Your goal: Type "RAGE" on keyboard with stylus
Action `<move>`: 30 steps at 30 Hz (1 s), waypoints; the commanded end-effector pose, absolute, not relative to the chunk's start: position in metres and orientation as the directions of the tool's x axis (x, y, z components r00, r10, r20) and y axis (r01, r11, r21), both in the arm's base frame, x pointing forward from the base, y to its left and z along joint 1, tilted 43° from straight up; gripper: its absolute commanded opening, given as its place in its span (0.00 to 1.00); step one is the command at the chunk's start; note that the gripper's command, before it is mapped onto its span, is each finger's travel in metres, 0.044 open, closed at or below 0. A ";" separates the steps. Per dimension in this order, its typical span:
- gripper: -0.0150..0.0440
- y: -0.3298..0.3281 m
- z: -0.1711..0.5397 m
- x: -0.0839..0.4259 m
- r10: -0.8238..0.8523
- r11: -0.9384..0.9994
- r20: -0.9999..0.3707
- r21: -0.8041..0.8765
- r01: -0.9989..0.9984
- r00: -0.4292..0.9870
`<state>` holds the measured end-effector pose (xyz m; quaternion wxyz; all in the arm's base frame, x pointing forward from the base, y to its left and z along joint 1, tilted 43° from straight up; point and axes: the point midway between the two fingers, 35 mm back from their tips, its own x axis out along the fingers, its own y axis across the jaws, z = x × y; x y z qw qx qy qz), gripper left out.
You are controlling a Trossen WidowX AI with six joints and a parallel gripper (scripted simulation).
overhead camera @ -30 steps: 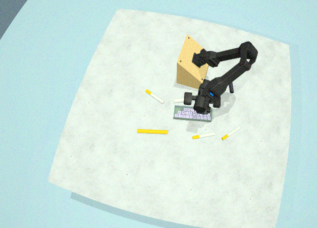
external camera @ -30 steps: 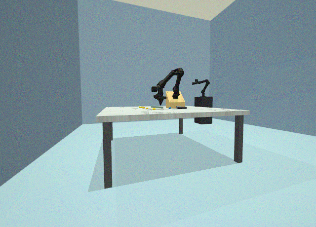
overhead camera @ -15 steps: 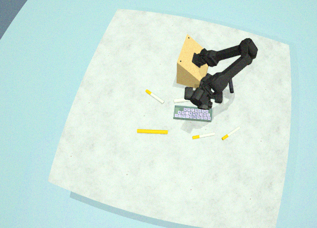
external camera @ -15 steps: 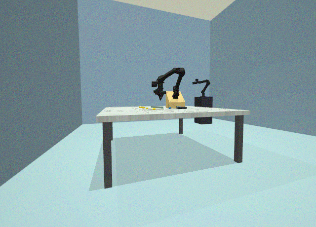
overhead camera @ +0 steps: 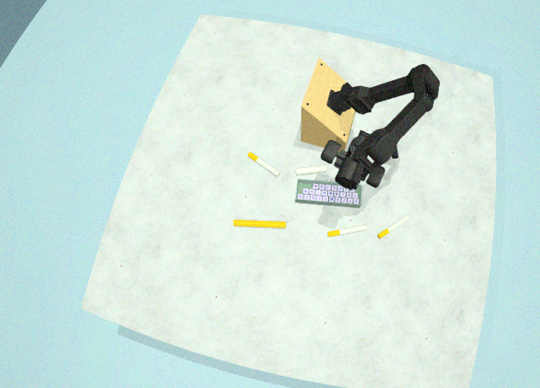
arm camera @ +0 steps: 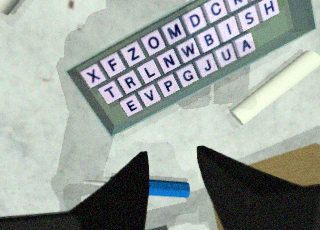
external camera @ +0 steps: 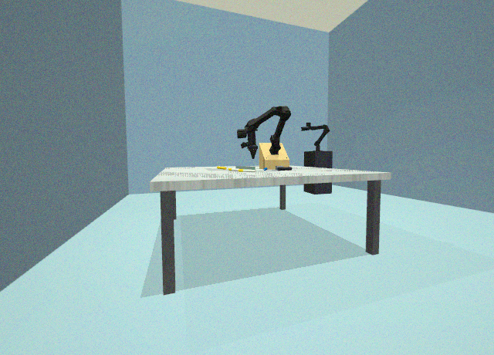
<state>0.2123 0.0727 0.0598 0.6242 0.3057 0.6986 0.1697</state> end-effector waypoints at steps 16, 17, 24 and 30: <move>0.51 0.128 0.081 0.168 0.388 0.180 -0.902 -0.127 0.975 -0.189; 0.51 0.130 0.082 0.166 0.380 0.141 -0.905 -0.147 0.979 -0.191; 0.51 0.139 0.087 0.154 0.321 -0.137 -0.927 -0.249 0.959 -0.195; 0.51 0.144 0.091 0.147 0.287 -0.369 -0.938 -0.293 0.882 -0.192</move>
